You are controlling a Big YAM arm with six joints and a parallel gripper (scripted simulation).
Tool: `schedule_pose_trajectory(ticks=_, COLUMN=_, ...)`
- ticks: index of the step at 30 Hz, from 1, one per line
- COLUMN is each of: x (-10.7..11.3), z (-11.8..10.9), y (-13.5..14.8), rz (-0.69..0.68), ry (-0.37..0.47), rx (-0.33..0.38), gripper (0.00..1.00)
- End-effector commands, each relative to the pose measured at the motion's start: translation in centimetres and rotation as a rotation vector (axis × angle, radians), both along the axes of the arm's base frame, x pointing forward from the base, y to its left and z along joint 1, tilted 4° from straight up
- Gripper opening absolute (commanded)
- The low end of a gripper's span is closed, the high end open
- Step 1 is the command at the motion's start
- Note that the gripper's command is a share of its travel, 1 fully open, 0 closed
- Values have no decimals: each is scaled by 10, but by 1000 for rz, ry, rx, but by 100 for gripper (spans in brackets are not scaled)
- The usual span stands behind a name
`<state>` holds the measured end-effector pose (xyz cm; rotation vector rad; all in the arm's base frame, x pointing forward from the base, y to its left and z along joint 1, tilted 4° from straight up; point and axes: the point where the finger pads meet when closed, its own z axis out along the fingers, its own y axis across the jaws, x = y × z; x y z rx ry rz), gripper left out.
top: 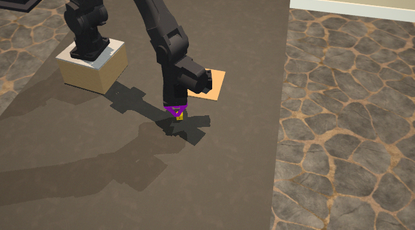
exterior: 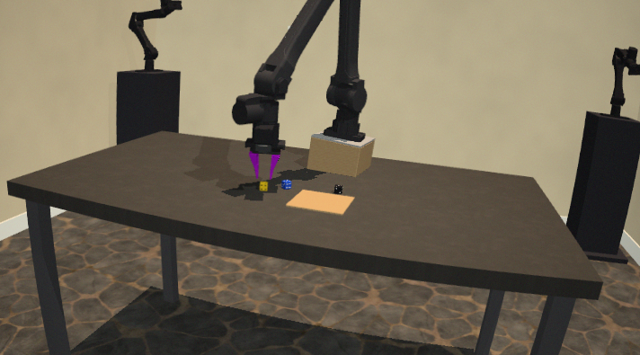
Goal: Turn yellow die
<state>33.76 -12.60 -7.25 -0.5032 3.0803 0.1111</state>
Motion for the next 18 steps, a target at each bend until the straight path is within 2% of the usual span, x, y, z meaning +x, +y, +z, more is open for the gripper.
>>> schedule_pose_trajectory(ticks=1, x=9, z=3, y=0, rz=-2, ry=-27, rx=-6, gripper=34)
schedule_pose_trajectory(ticks=18, x=7, z=1, y=0, rz=-2, ry=-20, rx=-4, gripper=34)
